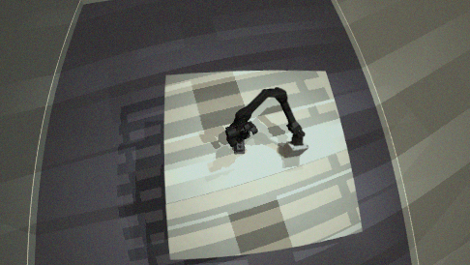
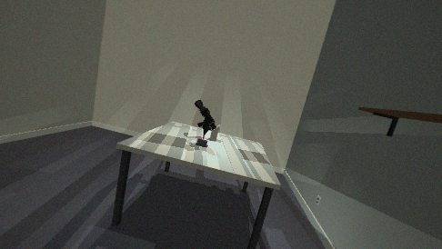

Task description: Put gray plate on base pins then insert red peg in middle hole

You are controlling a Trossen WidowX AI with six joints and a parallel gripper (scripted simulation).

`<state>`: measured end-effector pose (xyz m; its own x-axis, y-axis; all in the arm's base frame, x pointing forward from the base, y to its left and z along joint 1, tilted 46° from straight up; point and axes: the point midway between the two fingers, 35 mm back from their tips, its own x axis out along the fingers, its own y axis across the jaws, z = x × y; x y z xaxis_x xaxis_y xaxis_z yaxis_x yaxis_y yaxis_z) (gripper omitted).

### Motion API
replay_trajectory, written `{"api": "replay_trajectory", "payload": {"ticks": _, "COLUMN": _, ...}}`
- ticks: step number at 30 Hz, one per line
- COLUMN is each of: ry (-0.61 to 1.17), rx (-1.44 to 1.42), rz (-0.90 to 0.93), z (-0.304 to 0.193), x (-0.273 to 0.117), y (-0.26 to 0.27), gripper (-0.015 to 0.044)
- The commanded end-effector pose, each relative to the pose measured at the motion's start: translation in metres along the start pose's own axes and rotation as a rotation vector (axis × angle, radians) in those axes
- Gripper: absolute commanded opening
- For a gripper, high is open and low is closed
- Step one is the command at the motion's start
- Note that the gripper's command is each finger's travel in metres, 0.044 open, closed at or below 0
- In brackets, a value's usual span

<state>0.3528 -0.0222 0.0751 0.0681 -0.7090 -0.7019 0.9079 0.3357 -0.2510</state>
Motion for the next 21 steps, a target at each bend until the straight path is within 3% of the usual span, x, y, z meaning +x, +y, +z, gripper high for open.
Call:
{"api": "replay_trajectory", "payload": {"ticks": 1, "ry": 0.000, "rx": 0.000, "rz": 0.000, "z": 0.000, "x": 0.000, "y": 0.000, "gripper": 0.0000}}
{"api": "replay_trajectory", "payload": {"ticks": 21, "ry": -0.006, "rx": -0.004, "rz": -0.001, "z": 0.002, "x": 0.017, "y": -0.001, "gripper": 0.0000}}
